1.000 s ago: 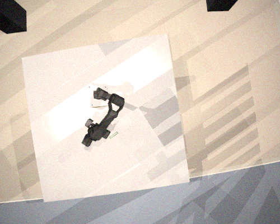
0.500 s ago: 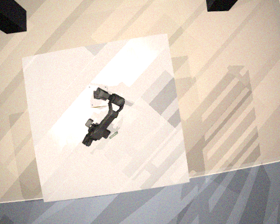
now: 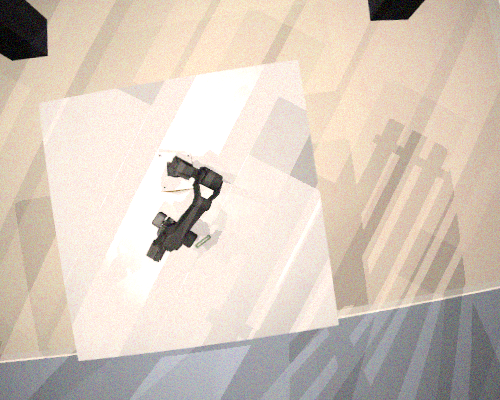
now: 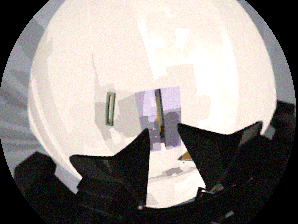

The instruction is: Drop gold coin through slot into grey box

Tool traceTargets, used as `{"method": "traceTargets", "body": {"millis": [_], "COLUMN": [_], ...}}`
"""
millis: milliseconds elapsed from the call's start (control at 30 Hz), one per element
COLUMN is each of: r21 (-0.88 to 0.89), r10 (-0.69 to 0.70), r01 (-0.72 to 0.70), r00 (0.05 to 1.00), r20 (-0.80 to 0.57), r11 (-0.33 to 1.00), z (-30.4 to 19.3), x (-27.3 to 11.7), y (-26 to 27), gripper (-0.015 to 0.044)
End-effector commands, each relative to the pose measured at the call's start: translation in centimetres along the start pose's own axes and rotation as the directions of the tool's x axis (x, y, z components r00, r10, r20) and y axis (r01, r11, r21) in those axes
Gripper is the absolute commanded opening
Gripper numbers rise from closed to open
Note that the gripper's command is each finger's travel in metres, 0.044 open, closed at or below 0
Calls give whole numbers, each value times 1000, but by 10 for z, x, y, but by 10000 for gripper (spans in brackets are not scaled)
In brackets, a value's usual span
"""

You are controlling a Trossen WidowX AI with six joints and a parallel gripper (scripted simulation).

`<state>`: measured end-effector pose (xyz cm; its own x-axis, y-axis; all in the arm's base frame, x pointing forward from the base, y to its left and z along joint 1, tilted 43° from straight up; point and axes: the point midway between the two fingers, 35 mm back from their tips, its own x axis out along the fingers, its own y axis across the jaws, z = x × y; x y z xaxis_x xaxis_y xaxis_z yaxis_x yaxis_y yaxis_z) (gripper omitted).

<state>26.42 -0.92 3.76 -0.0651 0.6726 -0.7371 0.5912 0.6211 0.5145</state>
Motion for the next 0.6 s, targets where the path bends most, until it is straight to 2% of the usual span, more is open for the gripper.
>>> {"method": "traceTargets", "body": {"millis": [0, 167, 233, 333, 567], "r21": [-3, -3, 0, 2, 2], "r10": [-1, -1, 1, 4, 4], "r01": [1, 1, -1, -4, -4], "r00": [1000, 1000, 1000, 1000, 1000], "r20": [2, 1, 0, -3, -3], "r11": [1000, 1000, 1000, 1000, 1000], "z": [0, 0, -1, -3, -3], "x": [-10, -19, -39, -60, -60], "y": [0, 0, 0, -1, -1], "gripper": [266, 397, 440, 440, 440]}}
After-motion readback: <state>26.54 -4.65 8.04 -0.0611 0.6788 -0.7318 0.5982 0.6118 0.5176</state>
